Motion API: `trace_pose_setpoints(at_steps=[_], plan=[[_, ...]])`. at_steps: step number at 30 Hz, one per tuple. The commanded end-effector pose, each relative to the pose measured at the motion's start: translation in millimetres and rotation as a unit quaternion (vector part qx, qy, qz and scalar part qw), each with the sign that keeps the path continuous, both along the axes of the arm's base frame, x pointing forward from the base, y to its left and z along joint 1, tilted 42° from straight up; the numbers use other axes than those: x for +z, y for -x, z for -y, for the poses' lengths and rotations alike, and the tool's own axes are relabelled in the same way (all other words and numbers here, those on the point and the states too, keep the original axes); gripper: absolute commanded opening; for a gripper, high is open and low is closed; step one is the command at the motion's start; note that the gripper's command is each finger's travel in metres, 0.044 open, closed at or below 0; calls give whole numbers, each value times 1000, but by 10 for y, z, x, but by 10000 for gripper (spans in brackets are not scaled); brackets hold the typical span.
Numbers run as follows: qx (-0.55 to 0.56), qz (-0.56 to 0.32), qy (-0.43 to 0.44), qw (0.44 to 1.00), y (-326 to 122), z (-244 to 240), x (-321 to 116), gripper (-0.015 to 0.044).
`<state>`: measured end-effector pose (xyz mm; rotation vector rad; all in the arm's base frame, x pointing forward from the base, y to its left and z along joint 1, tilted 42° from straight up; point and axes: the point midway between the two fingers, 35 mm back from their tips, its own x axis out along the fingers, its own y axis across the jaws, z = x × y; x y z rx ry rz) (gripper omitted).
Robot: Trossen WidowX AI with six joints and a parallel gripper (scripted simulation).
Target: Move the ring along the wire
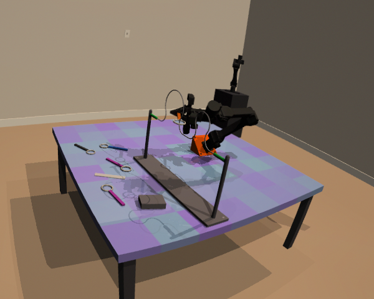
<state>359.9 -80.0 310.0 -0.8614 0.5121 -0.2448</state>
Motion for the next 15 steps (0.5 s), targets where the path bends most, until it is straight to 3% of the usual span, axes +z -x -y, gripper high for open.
trace_pose_setpoints(at_steps=[1, 15], plan=[[-2, -2, 40, 999, 10, 79, 114, -150], [0, -12, 127, 992, 21, 223, 419, -150]])
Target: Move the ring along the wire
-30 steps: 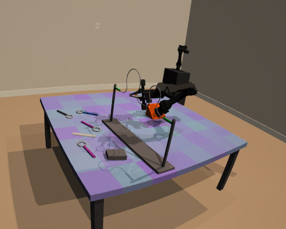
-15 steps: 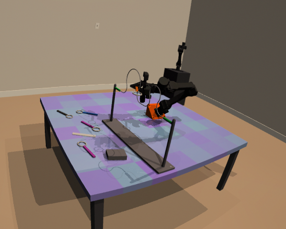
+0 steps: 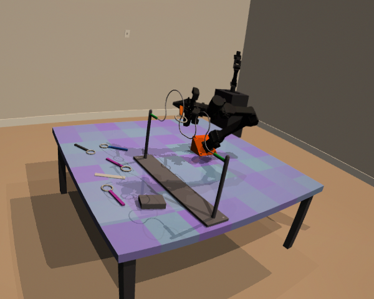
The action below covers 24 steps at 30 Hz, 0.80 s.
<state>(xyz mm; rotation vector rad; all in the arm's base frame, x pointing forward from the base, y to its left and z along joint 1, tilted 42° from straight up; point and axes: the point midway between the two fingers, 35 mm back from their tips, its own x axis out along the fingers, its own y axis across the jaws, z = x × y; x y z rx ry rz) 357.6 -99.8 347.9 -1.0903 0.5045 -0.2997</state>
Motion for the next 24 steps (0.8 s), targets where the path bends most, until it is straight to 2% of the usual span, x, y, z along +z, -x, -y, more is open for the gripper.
trace_pose_setpoints(at_steps=[1, 13, 24], plan=[[-2, -4, 12, 1000, -1, 29, 54, -150], [0, -6, -8, 1000, 0, 50, 124, -150], [2, -5, -75, 997, -2, 37, 101, -150]])
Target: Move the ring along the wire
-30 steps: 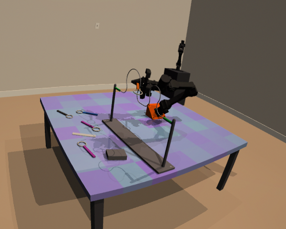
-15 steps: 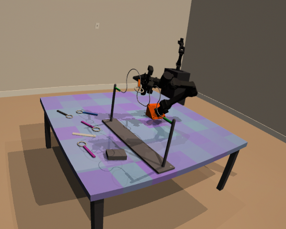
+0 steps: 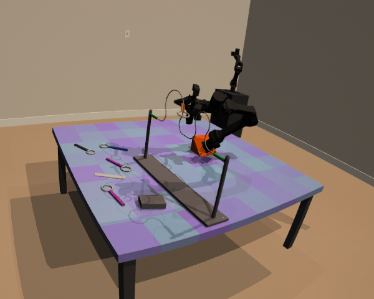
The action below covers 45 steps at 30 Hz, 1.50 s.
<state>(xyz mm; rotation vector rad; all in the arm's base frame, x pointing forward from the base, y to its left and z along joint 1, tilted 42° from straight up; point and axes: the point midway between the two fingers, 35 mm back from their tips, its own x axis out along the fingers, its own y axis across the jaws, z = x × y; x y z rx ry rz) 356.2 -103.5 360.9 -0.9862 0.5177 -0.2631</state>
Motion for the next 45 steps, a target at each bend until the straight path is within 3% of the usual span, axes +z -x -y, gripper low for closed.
trace_pose_setpoints(at_steps=[1, 45], plan=[[1, -3, -27, 1000, -17, -3, -34, -150], [15, 6, -327, 945, -33, -161, -177, -150]])
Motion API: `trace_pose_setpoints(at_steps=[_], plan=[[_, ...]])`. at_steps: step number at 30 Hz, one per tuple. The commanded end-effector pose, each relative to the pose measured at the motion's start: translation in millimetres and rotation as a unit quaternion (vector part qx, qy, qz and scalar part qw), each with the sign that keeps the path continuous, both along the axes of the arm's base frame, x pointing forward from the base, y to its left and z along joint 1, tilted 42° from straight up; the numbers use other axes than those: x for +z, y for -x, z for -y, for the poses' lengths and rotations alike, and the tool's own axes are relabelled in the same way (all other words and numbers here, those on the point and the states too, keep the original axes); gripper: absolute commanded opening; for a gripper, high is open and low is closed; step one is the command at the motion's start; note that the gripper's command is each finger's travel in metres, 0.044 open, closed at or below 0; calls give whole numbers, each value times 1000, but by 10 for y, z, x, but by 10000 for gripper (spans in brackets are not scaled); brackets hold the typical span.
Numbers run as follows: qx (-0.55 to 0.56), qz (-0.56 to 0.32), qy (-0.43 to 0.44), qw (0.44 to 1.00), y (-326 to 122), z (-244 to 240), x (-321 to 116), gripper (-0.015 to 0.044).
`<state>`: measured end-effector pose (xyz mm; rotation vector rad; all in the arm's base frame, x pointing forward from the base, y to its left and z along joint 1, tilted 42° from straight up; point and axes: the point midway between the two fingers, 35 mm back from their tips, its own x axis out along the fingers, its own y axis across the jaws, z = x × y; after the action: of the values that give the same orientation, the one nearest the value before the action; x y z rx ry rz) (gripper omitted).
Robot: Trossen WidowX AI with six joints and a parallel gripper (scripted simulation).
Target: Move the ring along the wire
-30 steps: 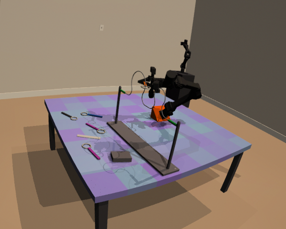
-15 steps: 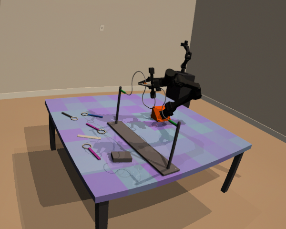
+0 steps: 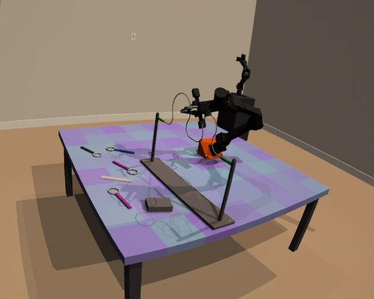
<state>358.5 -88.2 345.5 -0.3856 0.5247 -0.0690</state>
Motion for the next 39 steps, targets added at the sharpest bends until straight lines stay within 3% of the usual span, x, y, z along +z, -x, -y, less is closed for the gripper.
trace_pose_setpoints(at_steps=[1, 39], plan=[[1, -1, -29, 1000, -11, -13, -25, -150], [6, 16, -285, 958, -27, -196, -55, -150]])
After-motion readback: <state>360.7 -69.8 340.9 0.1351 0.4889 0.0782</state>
